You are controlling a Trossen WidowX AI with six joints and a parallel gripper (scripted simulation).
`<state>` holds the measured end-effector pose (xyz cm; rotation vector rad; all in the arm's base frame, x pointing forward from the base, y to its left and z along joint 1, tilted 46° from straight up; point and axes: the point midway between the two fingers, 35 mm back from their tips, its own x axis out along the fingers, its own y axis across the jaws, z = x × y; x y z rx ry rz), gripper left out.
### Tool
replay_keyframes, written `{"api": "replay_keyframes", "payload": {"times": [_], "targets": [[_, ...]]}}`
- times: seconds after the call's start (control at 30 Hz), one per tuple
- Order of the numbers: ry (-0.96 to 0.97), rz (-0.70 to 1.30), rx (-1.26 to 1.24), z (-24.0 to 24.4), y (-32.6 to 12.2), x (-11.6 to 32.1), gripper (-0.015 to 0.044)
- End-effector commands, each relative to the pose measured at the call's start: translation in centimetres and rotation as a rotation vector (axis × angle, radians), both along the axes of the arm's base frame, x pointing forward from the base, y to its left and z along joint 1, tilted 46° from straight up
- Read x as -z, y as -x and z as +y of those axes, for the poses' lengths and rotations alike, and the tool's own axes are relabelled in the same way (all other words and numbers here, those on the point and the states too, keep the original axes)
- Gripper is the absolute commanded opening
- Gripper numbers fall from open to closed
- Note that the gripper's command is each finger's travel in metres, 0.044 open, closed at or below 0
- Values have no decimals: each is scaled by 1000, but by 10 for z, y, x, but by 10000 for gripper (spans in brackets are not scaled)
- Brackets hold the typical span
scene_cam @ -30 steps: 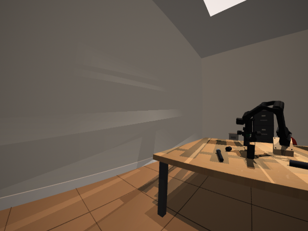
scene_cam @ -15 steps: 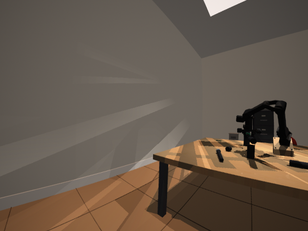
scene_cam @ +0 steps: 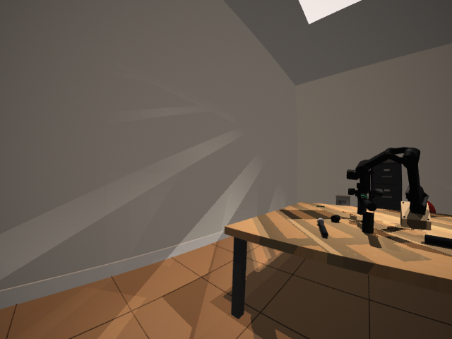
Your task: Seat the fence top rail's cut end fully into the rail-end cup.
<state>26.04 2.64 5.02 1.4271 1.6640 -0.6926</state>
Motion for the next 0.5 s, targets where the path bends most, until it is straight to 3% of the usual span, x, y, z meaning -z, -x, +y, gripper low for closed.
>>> {"api": "replay_keyframes", "payload": {"times": [0.0,0.47], "targets": [[2,-5,2,-4,-2,-1,0],[3,-5,2,-9,-4,-1,0]]}}
